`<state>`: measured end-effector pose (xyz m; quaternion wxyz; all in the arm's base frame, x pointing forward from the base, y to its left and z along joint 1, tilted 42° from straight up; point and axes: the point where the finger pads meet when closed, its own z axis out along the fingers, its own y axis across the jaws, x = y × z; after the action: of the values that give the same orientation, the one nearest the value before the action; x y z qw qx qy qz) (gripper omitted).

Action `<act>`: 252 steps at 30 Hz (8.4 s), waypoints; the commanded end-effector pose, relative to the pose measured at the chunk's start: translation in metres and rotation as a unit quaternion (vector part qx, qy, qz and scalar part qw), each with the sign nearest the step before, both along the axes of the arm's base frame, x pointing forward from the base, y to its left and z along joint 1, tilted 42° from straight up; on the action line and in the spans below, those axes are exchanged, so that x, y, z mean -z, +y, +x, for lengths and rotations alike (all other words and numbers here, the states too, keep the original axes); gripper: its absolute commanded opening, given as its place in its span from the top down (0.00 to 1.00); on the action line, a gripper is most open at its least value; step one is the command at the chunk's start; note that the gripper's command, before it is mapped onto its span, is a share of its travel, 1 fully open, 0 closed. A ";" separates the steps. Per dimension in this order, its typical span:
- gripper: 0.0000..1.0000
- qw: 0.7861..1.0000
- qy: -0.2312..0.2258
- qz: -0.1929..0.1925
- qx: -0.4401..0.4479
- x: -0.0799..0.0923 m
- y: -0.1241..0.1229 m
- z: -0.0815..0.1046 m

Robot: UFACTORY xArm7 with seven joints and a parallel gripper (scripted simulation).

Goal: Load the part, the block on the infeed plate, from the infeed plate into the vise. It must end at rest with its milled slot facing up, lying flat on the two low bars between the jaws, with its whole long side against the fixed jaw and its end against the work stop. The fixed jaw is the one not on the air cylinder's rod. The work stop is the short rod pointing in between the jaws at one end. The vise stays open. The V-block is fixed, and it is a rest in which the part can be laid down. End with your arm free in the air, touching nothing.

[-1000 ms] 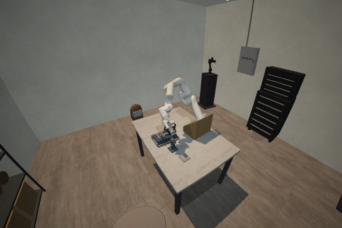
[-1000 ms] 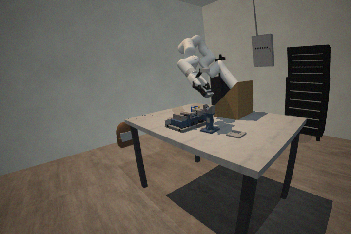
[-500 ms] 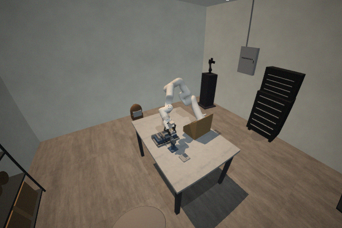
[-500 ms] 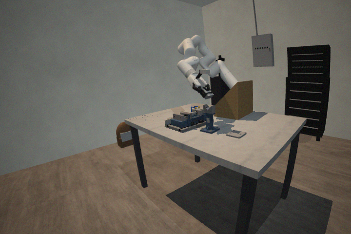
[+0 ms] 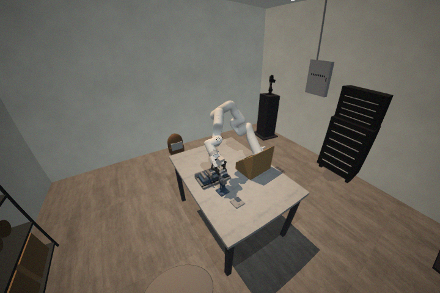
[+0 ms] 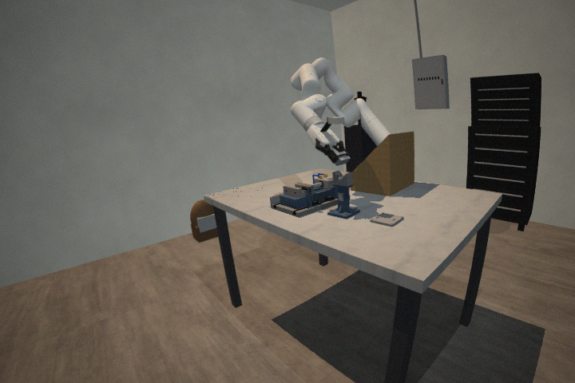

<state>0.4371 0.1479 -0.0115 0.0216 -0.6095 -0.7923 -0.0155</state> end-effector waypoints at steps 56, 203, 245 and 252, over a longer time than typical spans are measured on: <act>1.00 1.000 -0.001 0.001 -0.002 0.037 -0.031 0.009; 0.11 1.000 -0.004 -0.012 -0.002 0.043 -0.036 0.009; 0.11 0.995 -0.027 -0.098 -0.002 0.043 -0.034 0.009; 0.11 0.993 -0.032 -0.115 -0.002 0.043 -0.033 0.009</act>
<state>0.4453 0.1118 -0.0549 -0.0670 -0.6077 -0.7896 0.0525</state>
